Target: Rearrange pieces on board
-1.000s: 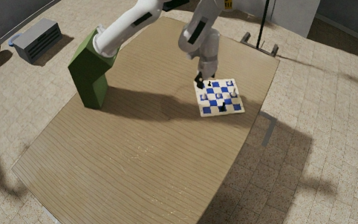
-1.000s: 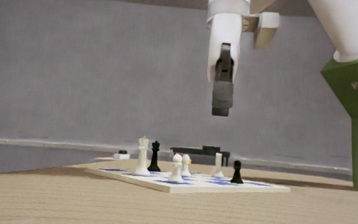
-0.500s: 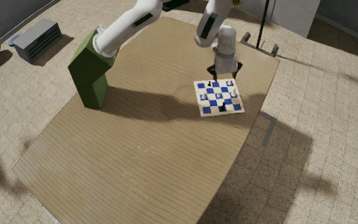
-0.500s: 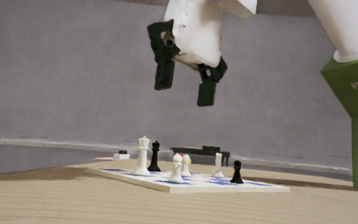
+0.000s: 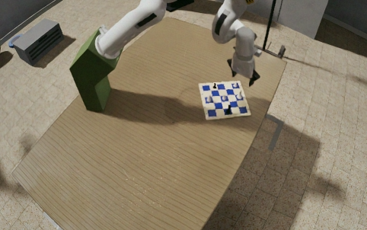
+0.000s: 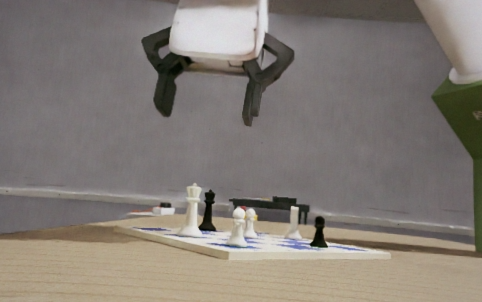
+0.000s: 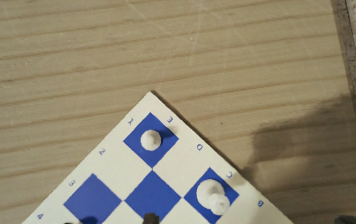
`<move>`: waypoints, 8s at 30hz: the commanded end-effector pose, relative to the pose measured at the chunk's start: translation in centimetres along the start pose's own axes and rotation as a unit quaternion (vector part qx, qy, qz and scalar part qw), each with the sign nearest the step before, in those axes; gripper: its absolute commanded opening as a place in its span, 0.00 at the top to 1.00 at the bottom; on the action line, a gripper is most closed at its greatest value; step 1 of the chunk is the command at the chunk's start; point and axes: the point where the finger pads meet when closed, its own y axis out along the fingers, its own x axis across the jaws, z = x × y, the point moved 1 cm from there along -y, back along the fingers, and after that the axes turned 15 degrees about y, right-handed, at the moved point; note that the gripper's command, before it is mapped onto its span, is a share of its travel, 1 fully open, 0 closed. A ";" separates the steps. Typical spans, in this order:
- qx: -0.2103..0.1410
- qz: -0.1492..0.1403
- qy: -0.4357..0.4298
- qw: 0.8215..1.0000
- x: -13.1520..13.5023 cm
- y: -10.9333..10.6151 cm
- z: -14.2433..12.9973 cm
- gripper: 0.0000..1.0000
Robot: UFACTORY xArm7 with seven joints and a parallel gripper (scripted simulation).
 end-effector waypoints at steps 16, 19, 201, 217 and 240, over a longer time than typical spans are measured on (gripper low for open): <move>-0.064 -0.004 0.228 0.972 0.3 -0.1 0.4 0.57; -0.064 -0.004 0.228 0.972 0.3 -0.1 0.4 0.57; -0.065 -0.004 0.228 0.971 0.1 6.4 -0.3 0.57; -0.065 -0.004 0.228 0.971 0.0 9.1 -0.6 0.57; -0.065 -0.004 0.228 0.971 0.0 9.2 -0.6 0.57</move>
